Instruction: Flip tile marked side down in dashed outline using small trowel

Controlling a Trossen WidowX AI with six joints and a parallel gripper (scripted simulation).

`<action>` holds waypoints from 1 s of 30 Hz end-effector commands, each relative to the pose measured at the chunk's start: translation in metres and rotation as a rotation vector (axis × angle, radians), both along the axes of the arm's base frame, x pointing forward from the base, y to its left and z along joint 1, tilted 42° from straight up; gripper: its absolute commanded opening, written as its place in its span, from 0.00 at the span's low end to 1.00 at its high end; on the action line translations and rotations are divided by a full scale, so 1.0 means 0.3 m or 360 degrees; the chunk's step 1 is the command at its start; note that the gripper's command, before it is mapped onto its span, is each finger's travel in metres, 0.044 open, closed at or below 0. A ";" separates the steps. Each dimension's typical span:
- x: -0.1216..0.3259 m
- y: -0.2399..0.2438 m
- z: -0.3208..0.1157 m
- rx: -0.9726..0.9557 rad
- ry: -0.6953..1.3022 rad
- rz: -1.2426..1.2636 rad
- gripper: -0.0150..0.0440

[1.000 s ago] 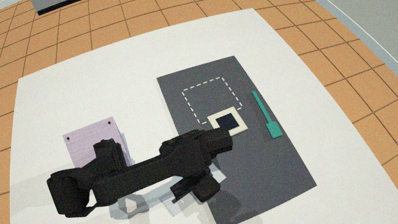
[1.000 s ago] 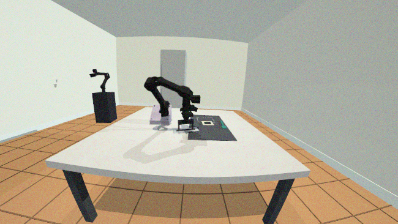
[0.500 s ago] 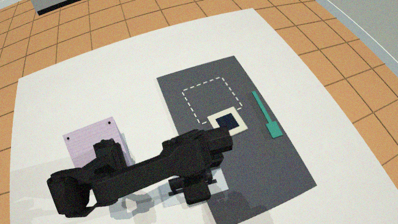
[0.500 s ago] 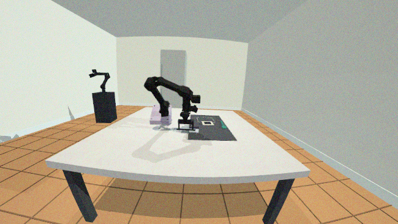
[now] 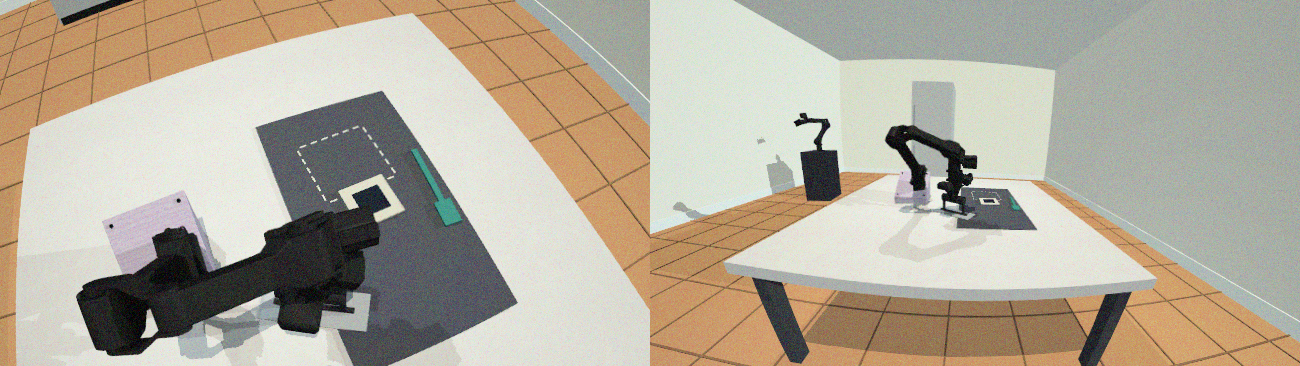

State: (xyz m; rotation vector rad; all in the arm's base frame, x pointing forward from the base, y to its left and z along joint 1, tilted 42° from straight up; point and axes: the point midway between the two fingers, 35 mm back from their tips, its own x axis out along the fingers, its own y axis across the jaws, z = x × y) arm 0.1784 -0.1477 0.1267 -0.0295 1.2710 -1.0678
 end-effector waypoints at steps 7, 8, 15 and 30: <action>-0.003 -0.006 0.002 -0.0056 -0.0309 -0.0363 0.47; -0.003 -0.006 0.002 -0.0060 -0.0340 -0.0398 0.47; -0.003 -0.006 0.002 -0.0071 -0.0418 -0.0486 0.47; -0.003 -0.006 0.002 -0.0071 -0.0418 -0.0486 0.71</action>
